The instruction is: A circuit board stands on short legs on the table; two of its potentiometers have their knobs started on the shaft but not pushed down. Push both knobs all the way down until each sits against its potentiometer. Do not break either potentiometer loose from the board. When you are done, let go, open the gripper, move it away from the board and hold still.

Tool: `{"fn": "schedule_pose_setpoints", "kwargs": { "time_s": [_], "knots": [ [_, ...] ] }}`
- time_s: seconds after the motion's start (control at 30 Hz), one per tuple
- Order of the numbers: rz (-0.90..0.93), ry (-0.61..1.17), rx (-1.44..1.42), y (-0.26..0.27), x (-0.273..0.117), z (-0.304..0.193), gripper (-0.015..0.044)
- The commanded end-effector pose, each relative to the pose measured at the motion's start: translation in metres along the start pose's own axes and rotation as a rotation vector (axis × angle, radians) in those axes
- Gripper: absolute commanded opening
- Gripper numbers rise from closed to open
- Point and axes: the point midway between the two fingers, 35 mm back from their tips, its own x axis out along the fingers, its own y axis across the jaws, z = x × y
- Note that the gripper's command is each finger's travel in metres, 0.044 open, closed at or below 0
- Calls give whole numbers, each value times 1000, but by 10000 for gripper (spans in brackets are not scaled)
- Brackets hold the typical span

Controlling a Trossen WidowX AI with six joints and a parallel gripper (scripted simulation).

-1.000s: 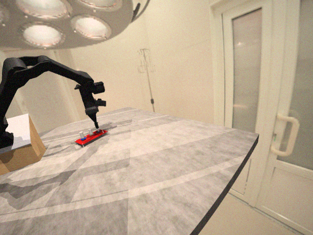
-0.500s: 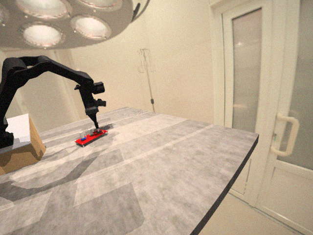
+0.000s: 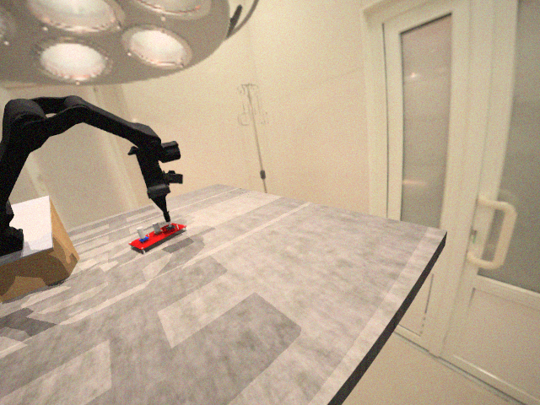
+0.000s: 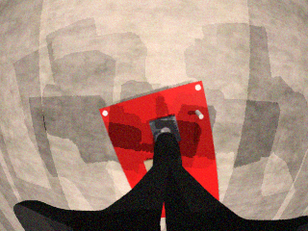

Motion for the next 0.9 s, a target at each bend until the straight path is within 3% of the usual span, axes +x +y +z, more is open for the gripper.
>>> {"fn": "schedule_pose_setpoints", "kwargs": {
  "time_s": [0.0,0.87],
  "knots": [
    [-4,7,5,-2,10,1,0],
    [-5,7,5,-2,17,1,0]
  ]
}}
